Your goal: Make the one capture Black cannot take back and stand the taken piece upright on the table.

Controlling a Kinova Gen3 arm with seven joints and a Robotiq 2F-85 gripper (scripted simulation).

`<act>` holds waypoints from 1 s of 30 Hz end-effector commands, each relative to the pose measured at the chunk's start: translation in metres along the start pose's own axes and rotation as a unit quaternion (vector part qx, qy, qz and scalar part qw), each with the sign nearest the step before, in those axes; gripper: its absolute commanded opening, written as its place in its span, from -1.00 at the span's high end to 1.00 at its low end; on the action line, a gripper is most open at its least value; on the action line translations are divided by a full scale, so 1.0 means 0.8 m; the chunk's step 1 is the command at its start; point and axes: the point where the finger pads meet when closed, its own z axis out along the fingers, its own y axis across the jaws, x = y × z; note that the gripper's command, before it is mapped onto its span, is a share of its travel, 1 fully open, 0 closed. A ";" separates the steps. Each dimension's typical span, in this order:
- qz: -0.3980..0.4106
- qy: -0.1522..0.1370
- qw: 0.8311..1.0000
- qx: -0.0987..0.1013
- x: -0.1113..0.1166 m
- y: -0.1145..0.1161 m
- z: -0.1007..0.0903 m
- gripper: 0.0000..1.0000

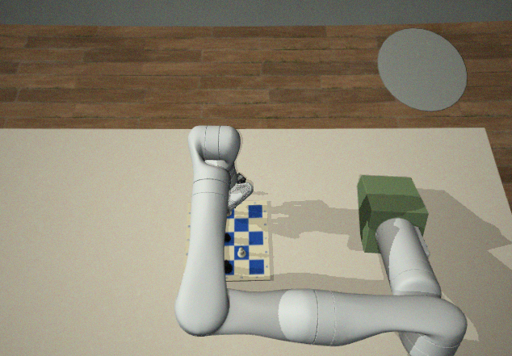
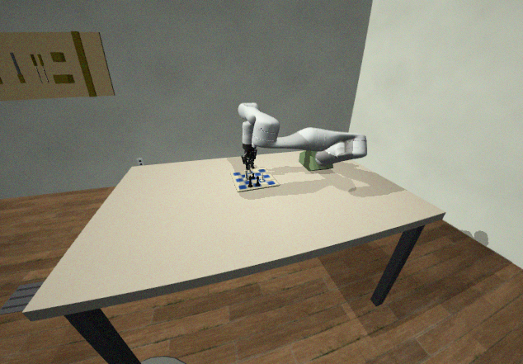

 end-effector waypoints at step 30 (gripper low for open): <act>0.000 -0.002 1.000 -0.001 -0.001 0.000 -0.112 -1.00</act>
